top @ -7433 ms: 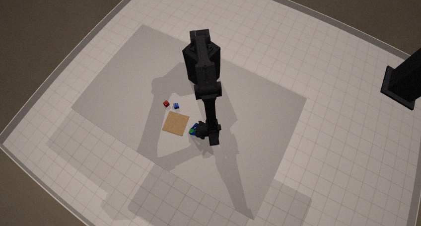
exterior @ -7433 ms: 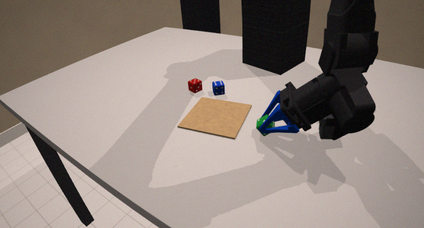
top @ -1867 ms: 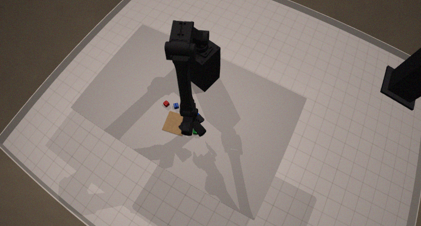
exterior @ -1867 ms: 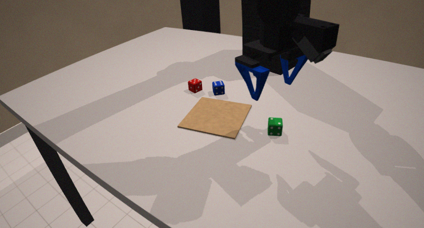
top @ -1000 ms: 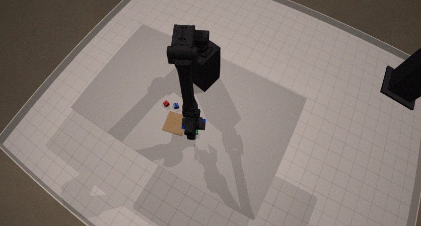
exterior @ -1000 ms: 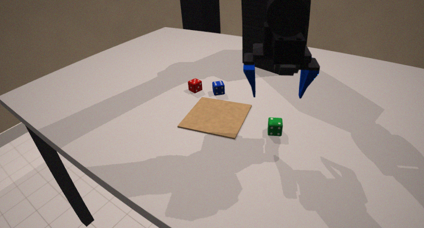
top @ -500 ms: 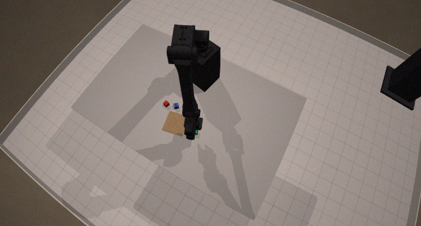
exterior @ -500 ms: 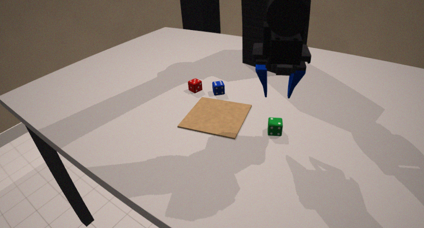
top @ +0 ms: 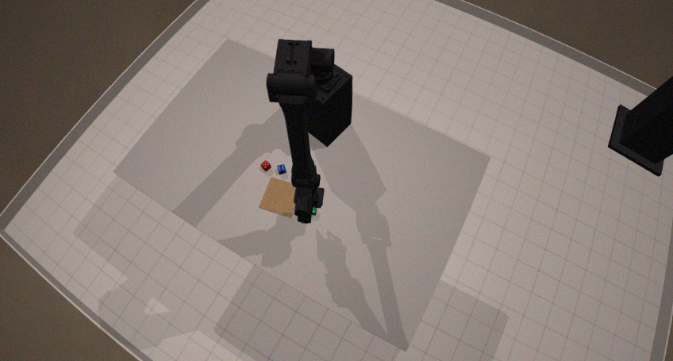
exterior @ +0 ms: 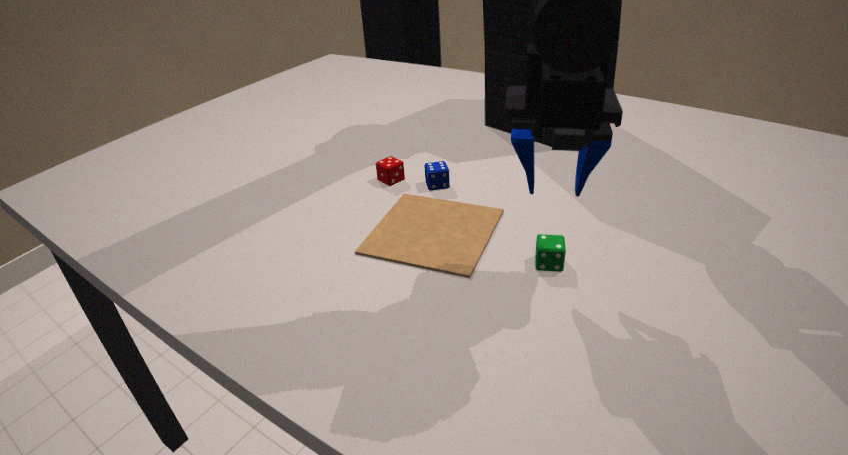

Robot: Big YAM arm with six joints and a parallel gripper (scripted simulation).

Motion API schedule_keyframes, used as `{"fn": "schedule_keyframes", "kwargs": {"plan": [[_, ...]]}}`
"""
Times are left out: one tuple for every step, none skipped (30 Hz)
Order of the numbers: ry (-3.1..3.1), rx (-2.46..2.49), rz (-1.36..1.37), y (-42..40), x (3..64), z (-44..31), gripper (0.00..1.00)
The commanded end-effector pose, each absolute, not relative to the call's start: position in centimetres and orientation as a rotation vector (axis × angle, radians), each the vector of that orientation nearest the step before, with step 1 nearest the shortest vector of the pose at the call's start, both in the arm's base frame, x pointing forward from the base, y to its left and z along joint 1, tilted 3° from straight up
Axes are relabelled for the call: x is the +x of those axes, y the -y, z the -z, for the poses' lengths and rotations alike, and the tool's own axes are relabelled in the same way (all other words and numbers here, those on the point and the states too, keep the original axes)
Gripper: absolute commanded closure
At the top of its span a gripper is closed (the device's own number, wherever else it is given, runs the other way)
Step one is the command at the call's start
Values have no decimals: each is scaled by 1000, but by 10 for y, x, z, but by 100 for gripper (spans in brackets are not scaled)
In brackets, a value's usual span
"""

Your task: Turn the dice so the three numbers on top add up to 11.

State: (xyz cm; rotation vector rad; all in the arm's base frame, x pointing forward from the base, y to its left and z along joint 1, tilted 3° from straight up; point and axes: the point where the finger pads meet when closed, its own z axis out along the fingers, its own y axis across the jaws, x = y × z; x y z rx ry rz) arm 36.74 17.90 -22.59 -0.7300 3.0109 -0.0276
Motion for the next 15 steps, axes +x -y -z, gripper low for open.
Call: {"fn": "schedule_keyframes", "kwargs": {"plan": [[-2977,-717,17,-187,379,218,55],[-2977,-717,17,-187,379,218,55],[-2977,-717,17,-187,379,218,55],[-2977,-717,17,-187,379,218,55],[-2977,-717,17,-187,379,219,55],[-2978,-715,17,-187,379,219,55],[-2979,-713,17,-187,379,219,55],[-2980,-711,17,-187,379,220,55],[-2980,-711,17,-187,379,220,55],[-2980,-711,17,-187,379,220,55],[-2981,-714,18,-187,378,222,55],[-2984,-707,18,-186,378,223,55],[-2987,-705,19,-186,377,225,55],[-2992,-704,21,-185,376,228,55],[-2992,-700,20,-186,377,228,55]]}}
